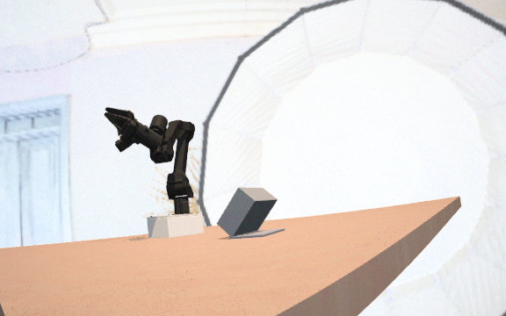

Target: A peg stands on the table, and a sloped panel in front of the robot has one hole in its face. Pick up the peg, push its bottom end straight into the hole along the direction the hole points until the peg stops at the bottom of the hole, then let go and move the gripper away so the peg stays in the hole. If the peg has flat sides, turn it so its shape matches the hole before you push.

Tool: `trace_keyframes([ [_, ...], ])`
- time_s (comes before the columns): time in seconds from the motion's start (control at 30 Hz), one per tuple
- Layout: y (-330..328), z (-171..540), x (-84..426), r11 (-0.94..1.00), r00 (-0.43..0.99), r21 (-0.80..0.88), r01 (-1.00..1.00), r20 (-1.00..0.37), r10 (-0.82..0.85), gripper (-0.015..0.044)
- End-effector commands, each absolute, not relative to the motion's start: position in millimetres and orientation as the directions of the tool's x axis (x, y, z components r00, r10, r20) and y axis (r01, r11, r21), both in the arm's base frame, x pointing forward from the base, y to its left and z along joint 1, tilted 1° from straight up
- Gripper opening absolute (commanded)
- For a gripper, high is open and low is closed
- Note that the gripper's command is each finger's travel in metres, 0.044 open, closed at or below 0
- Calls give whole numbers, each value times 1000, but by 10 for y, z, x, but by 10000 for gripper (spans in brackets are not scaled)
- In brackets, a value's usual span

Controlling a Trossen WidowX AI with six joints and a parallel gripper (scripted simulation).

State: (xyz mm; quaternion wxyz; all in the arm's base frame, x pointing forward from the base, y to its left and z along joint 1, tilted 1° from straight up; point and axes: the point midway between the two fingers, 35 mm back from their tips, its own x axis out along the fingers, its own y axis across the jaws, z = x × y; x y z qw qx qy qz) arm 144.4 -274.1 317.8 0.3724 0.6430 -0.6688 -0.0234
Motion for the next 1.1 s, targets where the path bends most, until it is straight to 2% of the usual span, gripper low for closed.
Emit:
trace_keyframes([
  [0.0,-2738,3177,1451,170,107,511,-842,468,-877,426],
  [0.03,-2729,3175,1470,164,114,514,-842,467,-877,440],
  [0.43,-2560,3103,1938,70,287,644,-761,431,-855,440],
  [1.07,-2349,2806,2653,106,528,947,-304,260,-809,440],
])
